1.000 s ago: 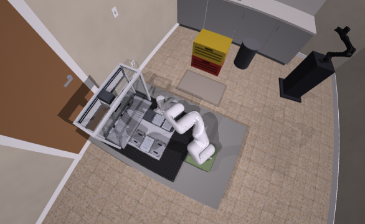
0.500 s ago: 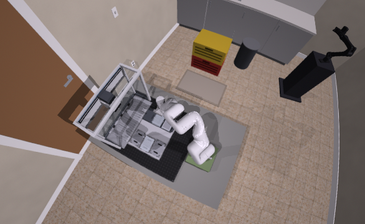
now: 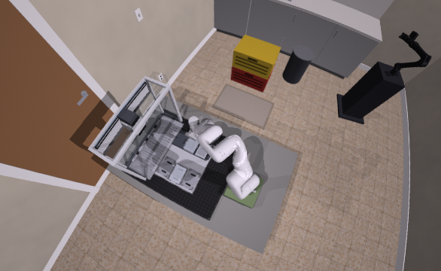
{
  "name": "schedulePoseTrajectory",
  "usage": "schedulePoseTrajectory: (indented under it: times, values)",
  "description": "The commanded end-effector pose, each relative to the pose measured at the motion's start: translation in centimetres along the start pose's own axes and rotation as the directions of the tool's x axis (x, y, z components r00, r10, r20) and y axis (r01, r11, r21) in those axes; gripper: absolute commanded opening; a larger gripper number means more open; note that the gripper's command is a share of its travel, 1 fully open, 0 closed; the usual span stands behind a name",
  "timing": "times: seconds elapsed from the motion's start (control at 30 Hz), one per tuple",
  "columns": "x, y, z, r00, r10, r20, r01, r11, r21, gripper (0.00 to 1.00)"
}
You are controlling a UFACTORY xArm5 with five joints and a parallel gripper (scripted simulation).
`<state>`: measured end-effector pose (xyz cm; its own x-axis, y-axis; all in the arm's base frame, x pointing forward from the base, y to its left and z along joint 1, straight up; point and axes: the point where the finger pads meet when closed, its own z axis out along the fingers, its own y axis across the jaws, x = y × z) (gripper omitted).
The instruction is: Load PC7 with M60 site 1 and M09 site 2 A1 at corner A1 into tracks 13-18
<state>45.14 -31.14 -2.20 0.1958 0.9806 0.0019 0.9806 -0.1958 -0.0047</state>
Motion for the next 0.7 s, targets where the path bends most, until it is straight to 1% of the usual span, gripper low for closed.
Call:
schedulePoseTrajectory:
  times: [0.0, 0.67]
  values:
    - [-0.05, 0.14, -0.17, 1.000, 0.000, 0.002, 0.000, 1.000, -0.004, 1.00]
    - [-1.04, 0.13, -0.17, 1.000, 0.000, 0.001, 0.000, 1.000, -0.004, 1.00]
